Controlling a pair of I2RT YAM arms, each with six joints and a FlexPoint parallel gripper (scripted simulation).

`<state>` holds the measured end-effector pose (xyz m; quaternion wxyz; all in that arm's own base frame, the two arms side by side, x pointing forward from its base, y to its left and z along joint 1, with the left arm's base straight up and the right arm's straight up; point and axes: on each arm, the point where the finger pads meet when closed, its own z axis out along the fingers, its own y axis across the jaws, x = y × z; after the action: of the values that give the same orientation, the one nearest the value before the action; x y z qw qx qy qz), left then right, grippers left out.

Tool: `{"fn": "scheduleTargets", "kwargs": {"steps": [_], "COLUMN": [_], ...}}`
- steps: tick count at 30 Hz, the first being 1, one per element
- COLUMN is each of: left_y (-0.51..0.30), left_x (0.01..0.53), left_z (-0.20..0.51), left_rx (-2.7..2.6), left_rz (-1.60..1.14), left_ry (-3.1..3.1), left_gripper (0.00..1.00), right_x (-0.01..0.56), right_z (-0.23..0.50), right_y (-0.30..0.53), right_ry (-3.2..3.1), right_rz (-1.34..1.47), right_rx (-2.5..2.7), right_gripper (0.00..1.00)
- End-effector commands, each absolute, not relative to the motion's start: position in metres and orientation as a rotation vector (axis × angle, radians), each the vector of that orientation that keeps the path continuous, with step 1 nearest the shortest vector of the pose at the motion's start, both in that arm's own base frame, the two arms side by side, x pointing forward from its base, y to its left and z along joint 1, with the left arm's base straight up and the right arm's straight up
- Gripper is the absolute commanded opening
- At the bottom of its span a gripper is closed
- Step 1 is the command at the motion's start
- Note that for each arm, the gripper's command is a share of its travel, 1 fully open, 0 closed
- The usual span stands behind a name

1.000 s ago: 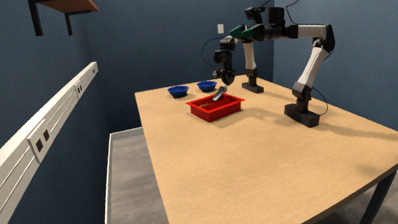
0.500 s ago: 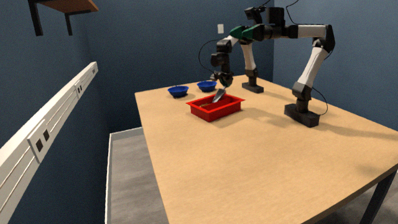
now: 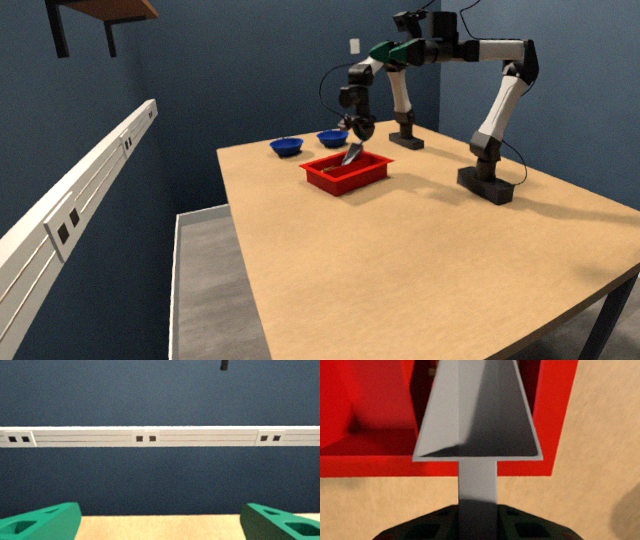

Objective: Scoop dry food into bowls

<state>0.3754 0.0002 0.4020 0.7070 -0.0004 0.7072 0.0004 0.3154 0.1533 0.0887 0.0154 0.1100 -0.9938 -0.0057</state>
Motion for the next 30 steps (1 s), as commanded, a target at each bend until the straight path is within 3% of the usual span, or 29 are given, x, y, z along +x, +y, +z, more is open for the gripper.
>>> {"fn": "scheduleTargets", "kwargs": {"steps": [1,30], "left_y": [0.0,0.0], "left_x": [0.373,0.373], "left_z": [0.409,0.409], "left_rx": [-0.001,-0.001], "left_rz": [0.0,0.0], "left_ry": [1.552,1.552], "left_gripper": [1.0,1.0], "right_x": [0.319,0.341], "right_z": [0.079,0.074], "right_y": [0.151,0.161], "right_ry": [-3.092,-3.113], "right_rz": [-0.006,-0.027], "right_rx": [0.348,0.357], "right_gripper": [0.0,0.0]}}
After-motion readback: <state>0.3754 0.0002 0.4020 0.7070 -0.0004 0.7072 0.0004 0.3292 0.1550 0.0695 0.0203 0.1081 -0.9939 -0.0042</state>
